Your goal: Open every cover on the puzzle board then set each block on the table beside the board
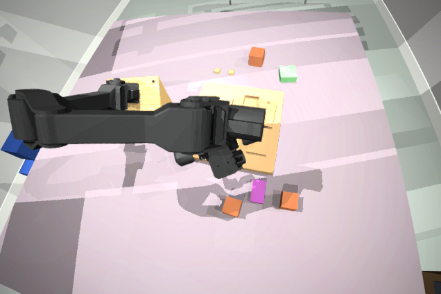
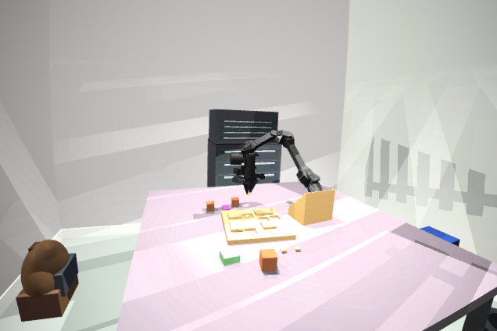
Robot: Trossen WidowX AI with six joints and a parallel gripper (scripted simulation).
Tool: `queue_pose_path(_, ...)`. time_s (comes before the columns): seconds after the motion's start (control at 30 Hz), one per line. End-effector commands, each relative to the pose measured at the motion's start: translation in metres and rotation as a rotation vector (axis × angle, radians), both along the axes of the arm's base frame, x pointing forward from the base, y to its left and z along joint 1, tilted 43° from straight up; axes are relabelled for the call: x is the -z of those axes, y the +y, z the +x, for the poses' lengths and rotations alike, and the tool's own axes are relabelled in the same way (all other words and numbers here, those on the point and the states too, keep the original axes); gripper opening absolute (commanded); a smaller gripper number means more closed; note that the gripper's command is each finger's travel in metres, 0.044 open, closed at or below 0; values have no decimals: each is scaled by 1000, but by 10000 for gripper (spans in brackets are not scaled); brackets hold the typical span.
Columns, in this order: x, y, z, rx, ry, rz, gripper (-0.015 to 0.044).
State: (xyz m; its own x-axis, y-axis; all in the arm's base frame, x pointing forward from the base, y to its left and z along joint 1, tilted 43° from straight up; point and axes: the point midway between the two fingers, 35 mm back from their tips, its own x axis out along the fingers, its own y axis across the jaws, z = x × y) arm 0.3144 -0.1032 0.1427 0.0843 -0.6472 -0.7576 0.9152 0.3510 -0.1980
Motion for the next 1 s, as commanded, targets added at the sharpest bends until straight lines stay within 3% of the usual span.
queue_pose_path(0.0, -4, -8, -9, -2, 10, -4, 80)
queue_pose_path(0.7, -38, -49, -70, 1, 11, -42, 80)
queue_pose_path(0.97, -32, -56, -69, 2, 12, -42, 80)
